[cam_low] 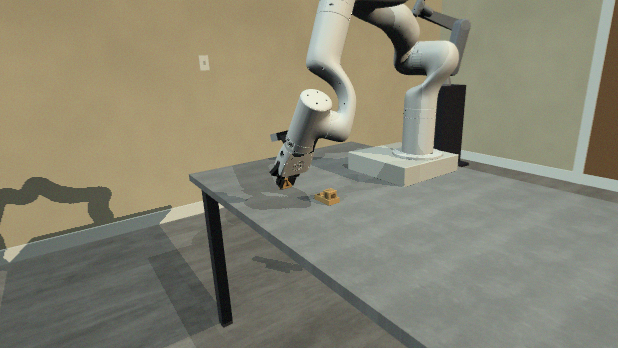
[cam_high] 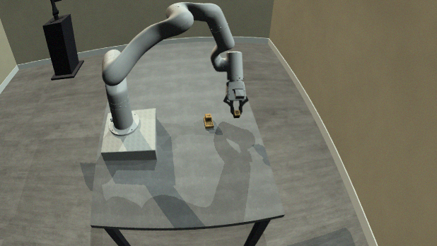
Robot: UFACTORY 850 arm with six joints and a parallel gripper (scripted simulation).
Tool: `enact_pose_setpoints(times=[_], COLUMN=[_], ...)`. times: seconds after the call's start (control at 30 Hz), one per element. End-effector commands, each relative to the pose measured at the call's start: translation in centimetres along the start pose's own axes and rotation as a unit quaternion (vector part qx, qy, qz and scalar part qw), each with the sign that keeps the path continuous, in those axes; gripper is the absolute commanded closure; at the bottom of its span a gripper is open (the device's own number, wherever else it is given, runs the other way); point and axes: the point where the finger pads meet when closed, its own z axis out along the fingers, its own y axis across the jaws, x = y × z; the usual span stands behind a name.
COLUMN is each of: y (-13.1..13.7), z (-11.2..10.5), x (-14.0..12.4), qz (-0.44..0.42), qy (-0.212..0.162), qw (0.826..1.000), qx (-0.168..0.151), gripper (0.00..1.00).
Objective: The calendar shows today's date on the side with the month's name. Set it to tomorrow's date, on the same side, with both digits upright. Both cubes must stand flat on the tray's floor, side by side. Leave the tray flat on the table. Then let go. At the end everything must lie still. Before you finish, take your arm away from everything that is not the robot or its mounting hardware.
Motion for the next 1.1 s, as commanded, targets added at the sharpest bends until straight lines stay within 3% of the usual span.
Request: enact_pose_setpoints(times=[0.0,0.13,0.33,0.53,0.8,1.07], y=[-0.03,-0.2,-0.19,0.09,-0.15,-0.22], z=[-0.04,-0.19,-0.18,-0.06,-0.11,-0.04], x=[0.1,0.26,0.53,0.46,0.72,1.04], qz=[-0.001,0.001,0.001,-0.002,0.0,0.0], qy=[-0.035,-0.084,-0.094,-0.126,-0.212,-0.22], qw=[0.999,0.996,0.996,0.992,0.977,0.976], qx=[-0.002,0.003,0.003,-0.004,0.002,0.004], gripper=[0.71,0.71,0.71,0.71,0.71,0.71])
